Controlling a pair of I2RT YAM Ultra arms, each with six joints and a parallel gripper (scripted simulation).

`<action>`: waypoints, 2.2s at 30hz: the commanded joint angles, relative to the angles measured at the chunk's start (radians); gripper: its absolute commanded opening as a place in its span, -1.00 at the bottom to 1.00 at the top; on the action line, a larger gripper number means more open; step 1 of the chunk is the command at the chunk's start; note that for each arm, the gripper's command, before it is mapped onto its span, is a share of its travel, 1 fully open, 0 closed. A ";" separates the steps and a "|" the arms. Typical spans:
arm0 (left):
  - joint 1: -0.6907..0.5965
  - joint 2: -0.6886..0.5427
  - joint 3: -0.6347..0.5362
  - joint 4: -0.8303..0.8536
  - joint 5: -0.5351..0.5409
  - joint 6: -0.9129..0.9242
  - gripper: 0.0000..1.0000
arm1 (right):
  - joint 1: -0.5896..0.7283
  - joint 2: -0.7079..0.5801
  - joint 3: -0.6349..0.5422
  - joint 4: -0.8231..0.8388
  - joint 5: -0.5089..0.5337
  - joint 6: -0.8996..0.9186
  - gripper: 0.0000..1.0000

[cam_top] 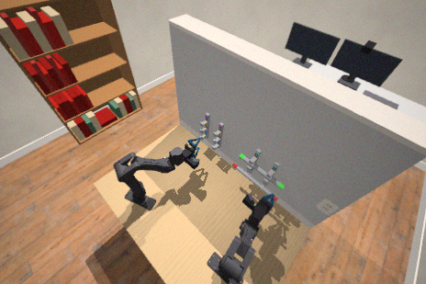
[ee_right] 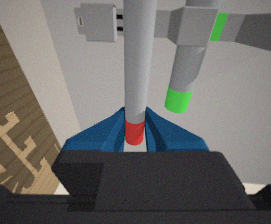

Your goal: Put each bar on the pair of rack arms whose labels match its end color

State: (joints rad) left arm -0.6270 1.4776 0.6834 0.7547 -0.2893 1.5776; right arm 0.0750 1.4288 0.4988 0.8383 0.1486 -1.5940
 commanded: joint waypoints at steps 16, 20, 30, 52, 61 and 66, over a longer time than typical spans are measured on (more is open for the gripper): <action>0.007 -0.027 -0.005 0.014 0.008 -0.011 1.00 | 0.008 -0.014 0.021 0.056 -0.001 0.020 -1.00; 0.007 -0.027 -0.005 0.014 0.008 -0.011 1.00 | 0.008 -0.002 0.031 0.057 -0.001 0.020 -1.00; 0.007 -0.027 -0.005 0.014 0.008 -0.011 1.00 | 0.005 0.025 0.052 0.063 -0.004 0.020 -1.00; 0.007 -0.027 -0.005 0.014 0.008 -0.011 1.00 | -0.004 0.093 0.115 0.068 -0.012 0.019 -1.00; 0.007 -0.027 -0.005 0.014 0.008 -0.011 1.00 | -0.007 0.116 0.137 0.069 -0.015 0.019 -1.00; 0.007 -0.027 -0.005 0.014 0.008 -0.011 1.00 | -0.009 0.132 0.153 0.069 -0.017 0.019 -1.00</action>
State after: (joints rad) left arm -0.6270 1.4776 0.6834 0.7547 -0.2893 1.5776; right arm 0.0750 1.5589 0.6109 0.8566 0.1402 -1.5940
